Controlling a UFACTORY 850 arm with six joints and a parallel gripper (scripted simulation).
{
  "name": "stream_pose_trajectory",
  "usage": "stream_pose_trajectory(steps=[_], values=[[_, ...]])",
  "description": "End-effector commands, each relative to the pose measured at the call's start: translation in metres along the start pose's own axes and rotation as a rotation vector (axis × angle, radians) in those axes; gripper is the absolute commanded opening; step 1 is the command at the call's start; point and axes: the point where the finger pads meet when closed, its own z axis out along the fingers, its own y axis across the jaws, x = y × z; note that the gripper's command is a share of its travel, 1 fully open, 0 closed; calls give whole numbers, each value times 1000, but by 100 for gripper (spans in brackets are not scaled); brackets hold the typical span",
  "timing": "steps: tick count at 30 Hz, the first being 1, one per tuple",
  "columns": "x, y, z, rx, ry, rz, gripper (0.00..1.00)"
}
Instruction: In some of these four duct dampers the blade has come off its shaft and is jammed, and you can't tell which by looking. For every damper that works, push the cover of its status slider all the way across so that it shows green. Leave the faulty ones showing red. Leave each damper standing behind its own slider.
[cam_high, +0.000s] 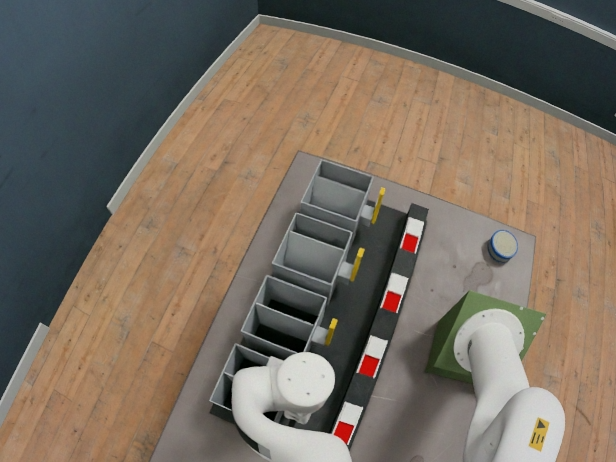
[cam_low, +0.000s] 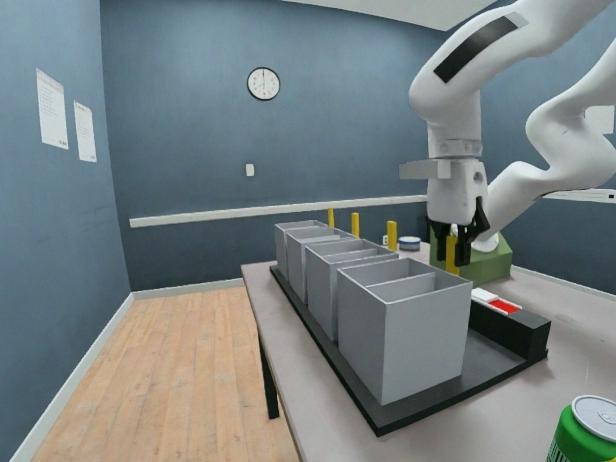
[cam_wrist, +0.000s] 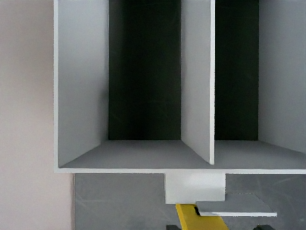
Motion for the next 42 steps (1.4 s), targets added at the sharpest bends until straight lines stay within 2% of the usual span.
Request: stream_pose_trajectory(steps=[1, 18, 19, 42], values=[[1, 0, 2, 0, 2, -1, 39], [1, 0, 3, 0, 2, -1, 39], [1, 0, 3, 0, 2, -1, 19], [1, 0, 3, 0, 2, -1, 19]])
